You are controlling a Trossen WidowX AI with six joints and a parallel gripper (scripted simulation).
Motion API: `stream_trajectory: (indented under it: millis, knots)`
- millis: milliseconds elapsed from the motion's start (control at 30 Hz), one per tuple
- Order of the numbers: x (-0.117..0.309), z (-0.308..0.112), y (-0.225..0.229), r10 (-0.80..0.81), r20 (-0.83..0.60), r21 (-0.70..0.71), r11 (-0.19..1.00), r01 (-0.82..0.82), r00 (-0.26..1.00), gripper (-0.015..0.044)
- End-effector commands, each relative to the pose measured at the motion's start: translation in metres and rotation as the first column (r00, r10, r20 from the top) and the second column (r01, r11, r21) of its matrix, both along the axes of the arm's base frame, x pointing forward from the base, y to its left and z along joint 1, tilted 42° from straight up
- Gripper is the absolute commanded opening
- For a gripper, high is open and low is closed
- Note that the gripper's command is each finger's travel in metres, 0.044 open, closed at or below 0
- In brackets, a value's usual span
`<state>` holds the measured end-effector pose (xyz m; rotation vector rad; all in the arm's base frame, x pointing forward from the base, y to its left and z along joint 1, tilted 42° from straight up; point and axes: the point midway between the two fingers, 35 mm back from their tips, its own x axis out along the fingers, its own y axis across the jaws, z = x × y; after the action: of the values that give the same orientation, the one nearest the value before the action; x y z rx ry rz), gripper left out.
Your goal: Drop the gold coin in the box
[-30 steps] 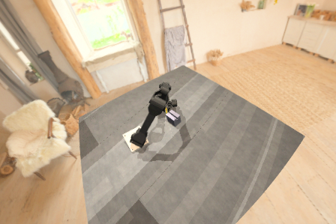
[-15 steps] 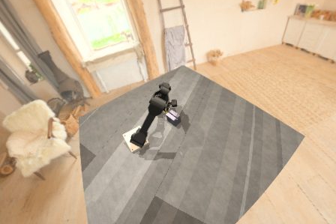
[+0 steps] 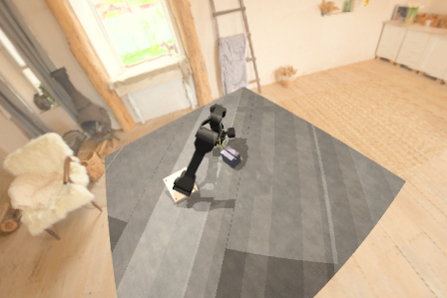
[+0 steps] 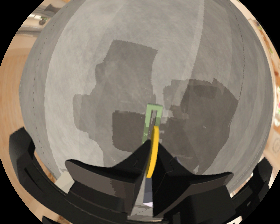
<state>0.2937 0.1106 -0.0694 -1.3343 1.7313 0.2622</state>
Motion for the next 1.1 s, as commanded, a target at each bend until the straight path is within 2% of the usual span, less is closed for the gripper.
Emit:
stream_trajectory:
  millis: [0,767,1067]
  knots:
    - [0.001,0.007,0.007,-0.004,0.004,0.006,1.000,0.004,1.000,0.0000]
    - [-0.002,0.048,0.041,0.000,-0.001,0.006,1.000,0.000,1.000,0.0000]
    - [-0.005,0.049,0.040,0.215,-0.188,0.028,0.976,-0.214,0.958,0.0000]
